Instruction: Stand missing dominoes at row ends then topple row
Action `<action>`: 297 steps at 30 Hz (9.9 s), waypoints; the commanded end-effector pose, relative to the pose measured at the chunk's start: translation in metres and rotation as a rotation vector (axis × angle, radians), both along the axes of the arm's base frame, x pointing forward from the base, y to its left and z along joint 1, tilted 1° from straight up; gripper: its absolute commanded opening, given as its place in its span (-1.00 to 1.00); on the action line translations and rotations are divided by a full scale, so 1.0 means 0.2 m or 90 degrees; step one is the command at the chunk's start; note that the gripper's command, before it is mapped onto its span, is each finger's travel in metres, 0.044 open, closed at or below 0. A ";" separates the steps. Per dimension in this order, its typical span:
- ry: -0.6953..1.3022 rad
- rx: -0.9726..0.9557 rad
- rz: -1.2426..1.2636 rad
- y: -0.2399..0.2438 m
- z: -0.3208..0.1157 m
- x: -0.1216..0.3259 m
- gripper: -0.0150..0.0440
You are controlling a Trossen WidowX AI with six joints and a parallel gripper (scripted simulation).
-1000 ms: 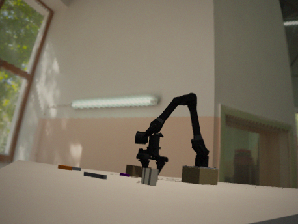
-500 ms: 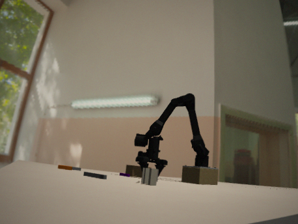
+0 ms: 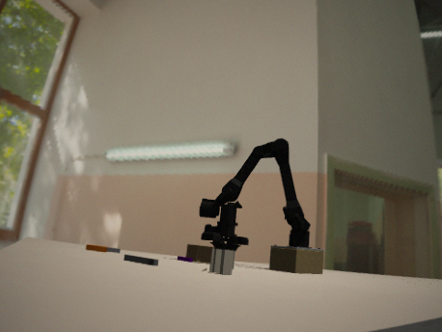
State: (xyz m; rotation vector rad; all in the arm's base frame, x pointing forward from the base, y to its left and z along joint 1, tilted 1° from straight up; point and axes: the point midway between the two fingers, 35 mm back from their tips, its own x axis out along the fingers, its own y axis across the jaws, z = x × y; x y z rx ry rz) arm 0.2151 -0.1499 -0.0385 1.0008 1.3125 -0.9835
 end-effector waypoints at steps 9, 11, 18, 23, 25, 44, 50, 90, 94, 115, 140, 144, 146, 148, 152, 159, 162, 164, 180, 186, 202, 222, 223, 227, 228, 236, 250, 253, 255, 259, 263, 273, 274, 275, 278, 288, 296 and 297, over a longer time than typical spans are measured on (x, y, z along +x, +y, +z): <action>0.000 -0.001 0.000 0.00 0.01 0.00 -0.40; 0.000 -0.001 0.000 0.00 0.08 0.01 -0.40; 0.000 -0.001 0.000 0.01 0.51 0.04 -0.40; -0.001 -0.001 0.009 0.01 0.77 0.06 -0.40; -0.001 -0.001 0.012 0.01 0.78 0.06 -0.40; -0.017 -0.160 0.088 0.03 0.60 0.18 -0.40; -0.032 -0.250 0.122 0.00 0.52 0.25 -0.40; -0.211 -0.760 0.130 0.16 0.45 0.35 -0.40; -0.231 -0.797 0.111 0.19 0.47 0.31 -0.40; -0.285 -0.944 -0.003 0.28 0.58 -0.01 -0.40; -0.254 -0.948 0.042 0.28 0.55 0.01 -0.40; -0.257 -0.947 0.036 0.28 0.52 0.02 -0.40; -0.259 -0.947 0.032 0.28 0.51 0.02 -0.40; -0.260 -0.946 0.029 0.28 0.49 0.03 -0.40; -0.264 -0.944 0.022 0.29 0.45 0.03 -0.40; -0.270 -0.942 0.011 0.28 0.39 0.04 -0.40; -0.272 -0.941 0.006 0.28 0.36 0.05 -0.40; -0.274 -0.940 0.003 0.28 0.34 0.05 -0.40; -0.288 -0.935 -0.023 0.27 0.18 0.03 -0.40; -0.293 -0.933 -0.033 0.26 0.11 0.02 -0.40; -0.298 -0.931 -0.043 0.25 0.05 -0.01 -0.40; -0.298 -0.931 -0.043 0.26 0.09 0.00 1.00; -0.298 -0.932 -0.043 0.26 0.13 0.00 1.00; -0.296 -0.932 -0.042 0.25 0.25 0.00 1.00; -0.296 -0.933 -0.042 0.25 0.28 -0.01 1.00; -0.265 -0.915 -0.032 0.20 0.29 0.08 1.00; 0.106 -0.581 0.571 0.03 0.11 0.40 1.00; 0.138 -0.446 0.697 0.00 0.14 0.37 1.00; 0.137 -0.352 0.771 -0.01 0.18 0.32 1.00; 0.091 -0.227 0.870 0.00 0.30 0.26 1.00; 0.065 -0.150 0.922 0.03 0.37 0.19 1.00; 0.002 -0.021 0.998 0.11 0.51 0.05 1.00; 0.002 -0.021 0.998 0.11 0.51 0.05 1.00; 0.002 -0.021 0.998 0.11 0.51 0.05 1.00; 0.002 -0.021 0.998 0.11 0.51 0.05 1.00; 0.002 -0.021 0.998 0.11 0.29 0.06 1.00; 0.002 -0.021 0.998 0.11 0.17 0.05 1.00; 0.002 -0.021 0.998 0.11 0.17 0.05 1.00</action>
